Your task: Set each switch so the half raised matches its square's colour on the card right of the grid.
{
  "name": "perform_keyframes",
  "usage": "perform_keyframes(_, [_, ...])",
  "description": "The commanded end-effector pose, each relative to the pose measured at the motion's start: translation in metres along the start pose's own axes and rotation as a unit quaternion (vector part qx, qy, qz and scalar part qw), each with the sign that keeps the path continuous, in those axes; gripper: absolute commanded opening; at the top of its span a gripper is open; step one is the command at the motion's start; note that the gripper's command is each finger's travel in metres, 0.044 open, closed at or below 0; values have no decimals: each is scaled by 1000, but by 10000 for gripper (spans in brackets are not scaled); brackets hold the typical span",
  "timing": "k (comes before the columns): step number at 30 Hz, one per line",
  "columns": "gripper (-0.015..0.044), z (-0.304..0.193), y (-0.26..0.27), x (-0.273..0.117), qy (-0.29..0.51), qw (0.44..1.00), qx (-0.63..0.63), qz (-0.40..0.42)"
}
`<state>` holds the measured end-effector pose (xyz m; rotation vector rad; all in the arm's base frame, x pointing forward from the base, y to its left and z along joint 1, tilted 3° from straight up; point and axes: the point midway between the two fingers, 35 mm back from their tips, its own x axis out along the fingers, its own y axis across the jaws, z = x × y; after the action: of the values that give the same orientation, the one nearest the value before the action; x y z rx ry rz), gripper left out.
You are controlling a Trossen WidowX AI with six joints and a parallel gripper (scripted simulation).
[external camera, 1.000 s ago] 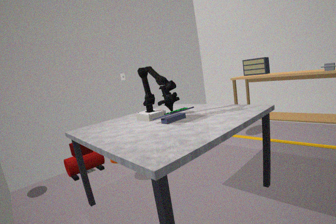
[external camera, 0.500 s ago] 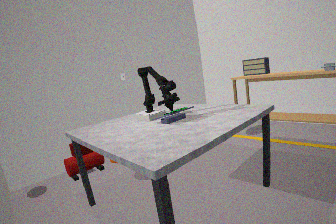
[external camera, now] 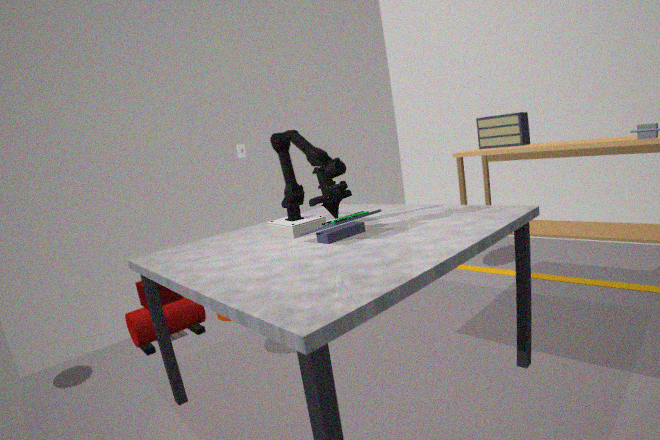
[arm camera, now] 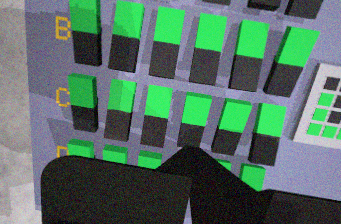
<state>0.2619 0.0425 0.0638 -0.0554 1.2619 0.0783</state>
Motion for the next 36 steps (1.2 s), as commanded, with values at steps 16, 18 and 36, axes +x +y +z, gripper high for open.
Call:
perform_keyframes(16, [0, -16, 1, -32, 6, 1000, -1, 3])
perform_keyframes(18, [0, -16, 1, -20, 10, 1000, -1, 3])
perform_keyframes(36, [0, -16, 1, -5, 10, 1000, -1, 3])
